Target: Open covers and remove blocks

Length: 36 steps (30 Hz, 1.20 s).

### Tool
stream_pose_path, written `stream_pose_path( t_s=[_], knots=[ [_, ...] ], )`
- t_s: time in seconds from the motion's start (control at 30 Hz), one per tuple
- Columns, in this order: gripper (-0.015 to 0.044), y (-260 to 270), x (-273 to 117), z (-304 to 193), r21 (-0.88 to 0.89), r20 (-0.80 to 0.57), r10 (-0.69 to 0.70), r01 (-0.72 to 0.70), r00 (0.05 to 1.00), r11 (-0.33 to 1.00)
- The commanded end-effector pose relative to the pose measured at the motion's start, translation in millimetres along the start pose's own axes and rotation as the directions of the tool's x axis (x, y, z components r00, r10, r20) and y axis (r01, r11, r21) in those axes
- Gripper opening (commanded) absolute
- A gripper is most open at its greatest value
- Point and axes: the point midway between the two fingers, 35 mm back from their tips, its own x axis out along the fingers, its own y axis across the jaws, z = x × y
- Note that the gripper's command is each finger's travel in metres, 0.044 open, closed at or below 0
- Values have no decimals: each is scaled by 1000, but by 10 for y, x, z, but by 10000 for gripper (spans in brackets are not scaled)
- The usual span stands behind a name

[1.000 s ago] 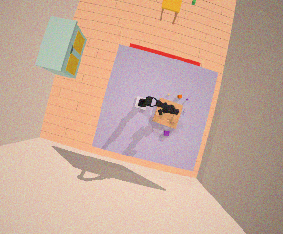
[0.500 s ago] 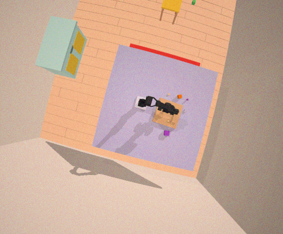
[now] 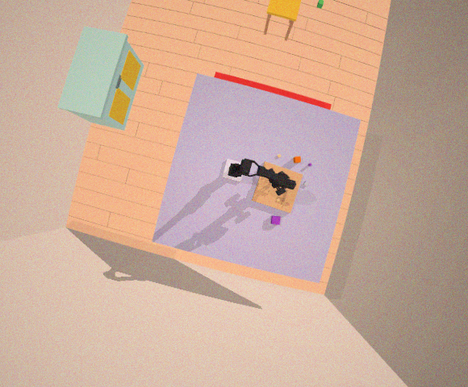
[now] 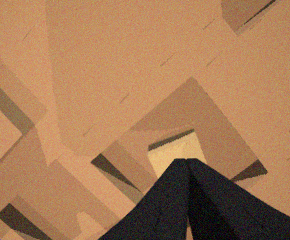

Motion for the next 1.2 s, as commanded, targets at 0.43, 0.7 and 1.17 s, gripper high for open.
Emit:
stream_pose_path(
  t_s=[0.43,0.7,1.17],
  knots=[
    [144,-5,-67,2,408,0,0,0,1000,913],
    [144,-8,-119,4,613,0,1,0,1000,790],
    [144,-11,-210,5,881,-1,1,0,1000,472]
  ],
)
